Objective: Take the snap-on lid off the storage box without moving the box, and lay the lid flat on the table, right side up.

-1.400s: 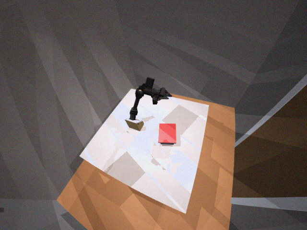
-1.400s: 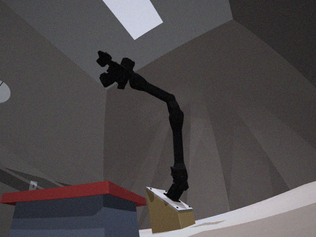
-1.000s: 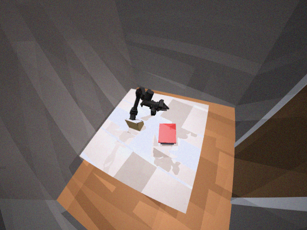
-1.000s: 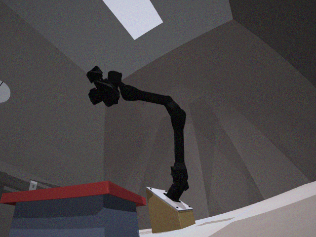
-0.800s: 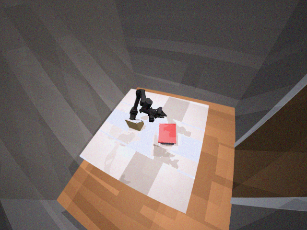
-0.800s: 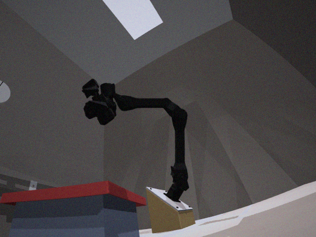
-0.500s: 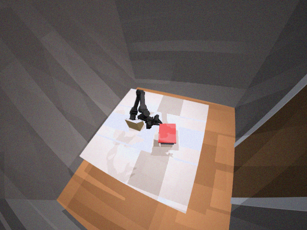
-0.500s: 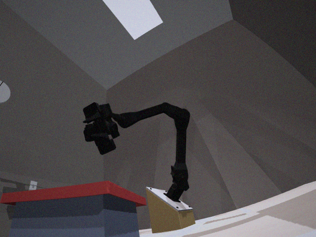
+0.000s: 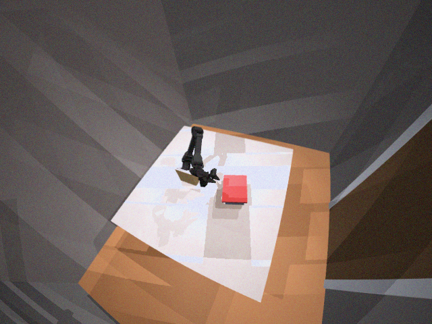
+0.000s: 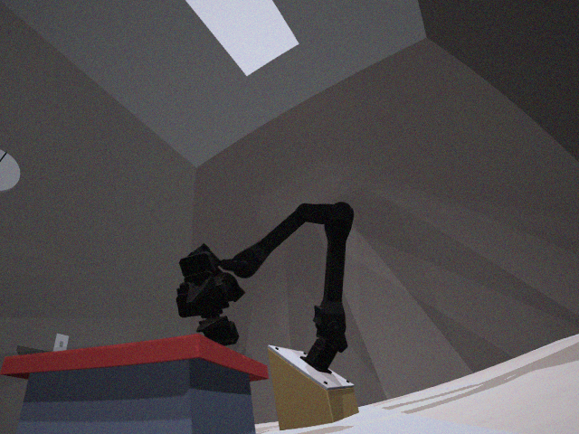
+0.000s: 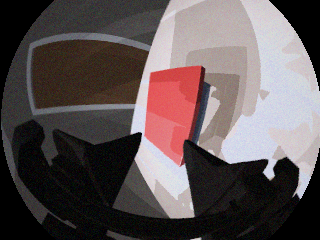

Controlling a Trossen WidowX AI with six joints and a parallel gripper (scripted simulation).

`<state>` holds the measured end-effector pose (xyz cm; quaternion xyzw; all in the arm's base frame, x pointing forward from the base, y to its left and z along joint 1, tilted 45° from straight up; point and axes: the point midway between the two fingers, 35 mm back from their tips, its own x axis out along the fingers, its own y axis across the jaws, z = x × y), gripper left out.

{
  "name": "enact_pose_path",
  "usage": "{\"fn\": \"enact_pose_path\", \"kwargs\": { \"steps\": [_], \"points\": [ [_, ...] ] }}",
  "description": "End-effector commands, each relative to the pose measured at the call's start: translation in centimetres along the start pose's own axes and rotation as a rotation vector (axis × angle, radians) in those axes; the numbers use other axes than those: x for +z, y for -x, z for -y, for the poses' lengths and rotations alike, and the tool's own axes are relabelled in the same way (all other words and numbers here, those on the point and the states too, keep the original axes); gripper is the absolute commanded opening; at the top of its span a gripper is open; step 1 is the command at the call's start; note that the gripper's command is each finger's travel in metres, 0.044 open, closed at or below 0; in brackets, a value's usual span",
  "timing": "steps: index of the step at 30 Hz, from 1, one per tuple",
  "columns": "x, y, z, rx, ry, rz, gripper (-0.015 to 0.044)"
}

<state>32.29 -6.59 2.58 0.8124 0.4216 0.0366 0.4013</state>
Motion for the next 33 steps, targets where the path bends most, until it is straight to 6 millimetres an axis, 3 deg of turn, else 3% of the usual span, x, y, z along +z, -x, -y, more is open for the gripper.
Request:
{"fn": "enact_pose_path", "kwargs": {
  "steps": [1,8,16,33],
  "points": [
    [-0.2,0.0,0.4,-0.005,0.017,0.002,0.0235],
    [-0.1,-0.4,1.0,-0.008,0.023,0.003,0.0235],
    [-0.2,-4.0,5.3,-0.005,0.021,0.001,0.0235],
    [0.0,-4.9,5.4,-0.012,0.022,0.004,0.0235]
  ]
}}
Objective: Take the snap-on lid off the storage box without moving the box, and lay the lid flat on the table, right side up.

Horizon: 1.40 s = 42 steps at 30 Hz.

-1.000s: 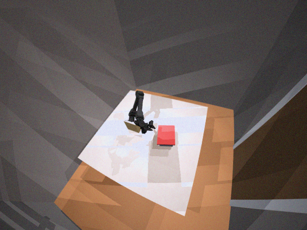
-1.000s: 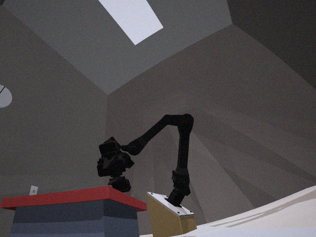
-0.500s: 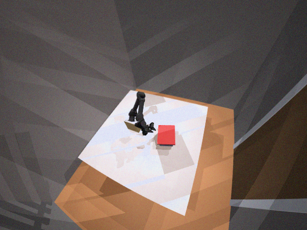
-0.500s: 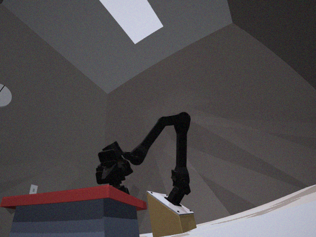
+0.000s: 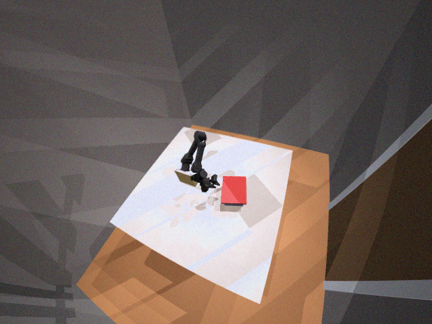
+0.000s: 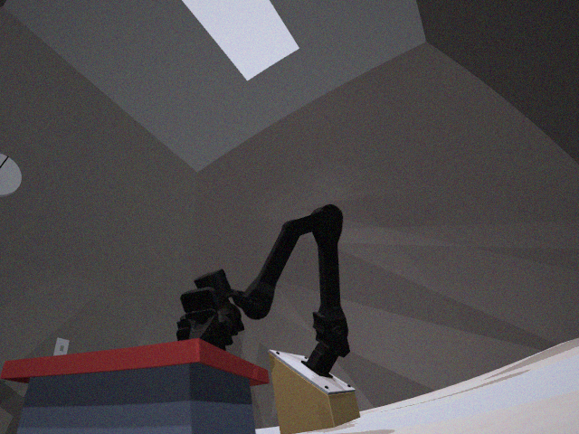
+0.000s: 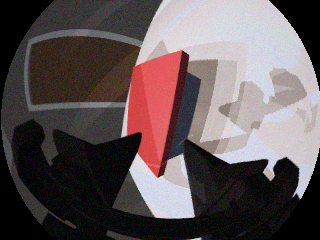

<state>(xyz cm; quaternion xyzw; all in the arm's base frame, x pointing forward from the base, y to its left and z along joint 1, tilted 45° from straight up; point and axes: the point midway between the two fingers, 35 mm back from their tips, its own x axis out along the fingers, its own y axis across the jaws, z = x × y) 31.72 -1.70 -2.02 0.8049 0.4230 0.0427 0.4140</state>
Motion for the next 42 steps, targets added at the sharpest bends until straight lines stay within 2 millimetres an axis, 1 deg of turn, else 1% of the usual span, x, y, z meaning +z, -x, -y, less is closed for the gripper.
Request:
{"fn": "enact_pose_path", "kwargs": {
  "steps": [1,19,36,40,42],
  "points": [
    [0.1,-0.7,0.3,-0.008,-0.009,0.005,0.0235],
    [0.3,-3.7,0.3,-0.015,-0.007,0.008,0.0235],
    [-0.1,-6.4,0.3,0.0,-0.011,0.0,0.0235],
    [-0.2,-6.7,0.3,0.002,-0.012,-0.002,0.0235],
    [-0.2,-6.7,0.3,0.002,-0.012,-0.002,0.0222]
  ]
}}
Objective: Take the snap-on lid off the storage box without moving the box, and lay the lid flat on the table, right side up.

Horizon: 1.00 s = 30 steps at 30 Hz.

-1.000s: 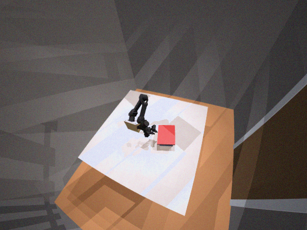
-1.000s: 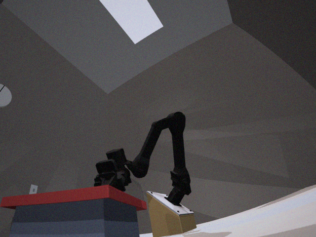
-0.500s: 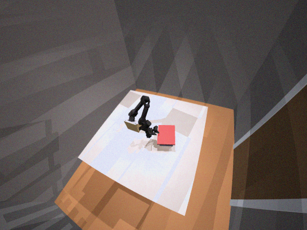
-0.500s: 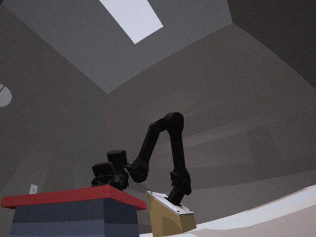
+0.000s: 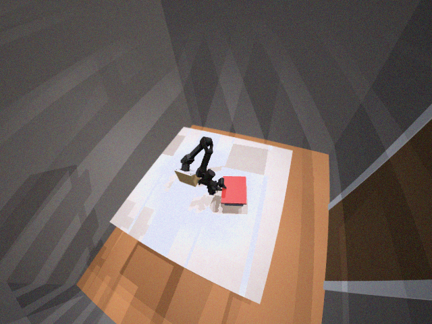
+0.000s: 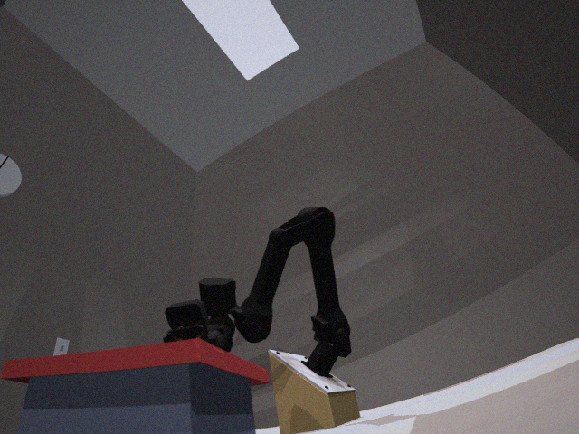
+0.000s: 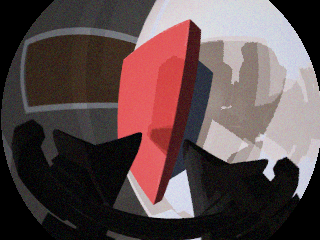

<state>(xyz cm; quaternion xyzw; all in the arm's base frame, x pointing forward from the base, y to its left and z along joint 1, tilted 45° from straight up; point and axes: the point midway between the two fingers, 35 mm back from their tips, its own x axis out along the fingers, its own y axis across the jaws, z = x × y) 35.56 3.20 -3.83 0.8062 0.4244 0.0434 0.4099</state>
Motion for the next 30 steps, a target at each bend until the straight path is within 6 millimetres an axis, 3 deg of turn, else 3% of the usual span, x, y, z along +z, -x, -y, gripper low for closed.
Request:
{"fn": "enact_pose_path", "kwargs": {
  "steps": [1,15,20,30],
  "points": [
    [0.1,-0.2,0.03,0.003,-0.005,0.004,0.0215],
    [0.1,-0.2,0.03,0.003,-0.005,0.004,0.0122],
    [0.1,-0.2,0.03,0.003,-0.005,0.004,0.0],
    [0.03,-0.06,0.01,0.0,-0.004,0.0,0.0]
  ]
}}
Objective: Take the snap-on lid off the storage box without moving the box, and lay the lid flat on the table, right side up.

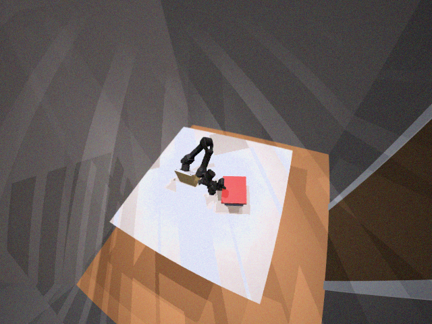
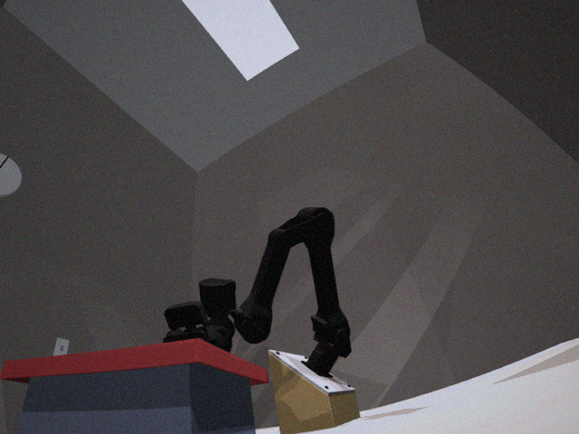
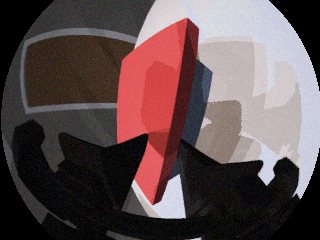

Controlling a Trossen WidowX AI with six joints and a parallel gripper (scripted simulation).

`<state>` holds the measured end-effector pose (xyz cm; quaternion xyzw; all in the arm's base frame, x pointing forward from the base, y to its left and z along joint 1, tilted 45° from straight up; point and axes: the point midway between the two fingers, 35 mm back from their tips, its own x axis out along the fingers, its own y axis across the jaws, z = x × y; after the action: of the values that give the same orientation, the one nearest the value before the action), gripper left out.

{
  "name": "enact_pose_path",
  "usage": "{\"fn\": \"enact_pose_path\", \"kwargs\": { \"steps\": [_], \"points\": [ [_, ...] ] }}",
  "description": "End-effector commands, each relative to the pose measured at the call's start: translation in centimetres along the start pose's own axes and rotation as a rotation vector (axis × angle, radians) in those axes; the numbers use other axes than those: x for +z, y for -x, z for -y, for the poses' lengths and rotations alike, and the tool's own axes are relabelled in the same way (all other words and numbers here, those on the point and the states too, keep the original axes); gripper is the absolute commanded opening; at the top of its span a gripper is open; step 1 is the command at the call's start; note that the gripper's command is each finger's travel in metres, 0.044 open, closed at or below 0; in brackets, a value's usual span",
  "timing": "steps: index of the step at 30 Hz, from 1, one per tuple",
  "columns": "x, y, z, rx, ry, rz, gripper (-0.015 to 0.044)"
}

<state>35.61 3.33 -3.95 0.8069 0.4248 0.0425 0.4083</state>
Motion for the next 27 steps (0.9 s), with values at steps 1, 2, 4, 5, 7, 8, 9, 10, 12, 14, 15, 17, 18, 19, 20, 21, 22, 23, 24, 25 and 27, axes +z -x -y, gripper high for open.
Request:
{"fn": "enact_pose_path", "kwargs": {
  "steps": [1,2,4,5,7,8,9,10,12,14,15,17,18,19,20,21,22,23,24,25,27],
  "points": [
    [0.01,0.11,-0.1,0.001,0.001,0.0,0.0],
    [0.01,0.13,-0.11,0.001,0.001,0.0,0.0],
    [0.01,0.15,-0.14,0.001,0.001,0.0,0.0],
    [0.01,0.17,-0.16,0.001,0.001,0.0,0.0],
    [0.01,0.19,-0.19,0.001,0.001,0.0,0.0],
    [0.01,0.2,-0.2,0.001,0.001,0.0,0.0],
    [0.01,0.22,-0.22,0.001,0.001,0.0,0.0],
    [0.01,0.23,-0.23,0.001,0.001,0.0,0.0],
    [0.01,0.26,-0.26,0.001,0.001,0.0,0.0],
    [0.01,0.29,-0.29,0.001,0.001,0.0,0.0],
    [0.01,0.3,-0.31,0.001,0.001,0.0,0.0],
    [0.0,0.33,-0.34,0.001,0.001,0.0,0.0],
    [0.0,0.34,-0.35,0.001,0.001,0.0,0.0],
    [0.0,0.35,-0.37,0.001,0.001,0.0,0.0],
    [0.0,0.37,-0.38,0.001,0.001,0.0,0.0],
    [0.0,0.38,-0.4,0.001,0.001,0.0,0.0],
    [0.0,0.39,-0.41,0.001,0.001,0.0,0.0],
    [0.0,0.41,-0.43,0.001,0.001,0.0,0.0],
    [0.0,0.43,-0.44,0.001,0.001,0.0,0.0],
    [0.0,0.44,-0.45,0.001,0.001,0.0,0.0],
    [0.0,0.49,-0.47,0.001,0.001,0.0,0.0]
  ]
}}
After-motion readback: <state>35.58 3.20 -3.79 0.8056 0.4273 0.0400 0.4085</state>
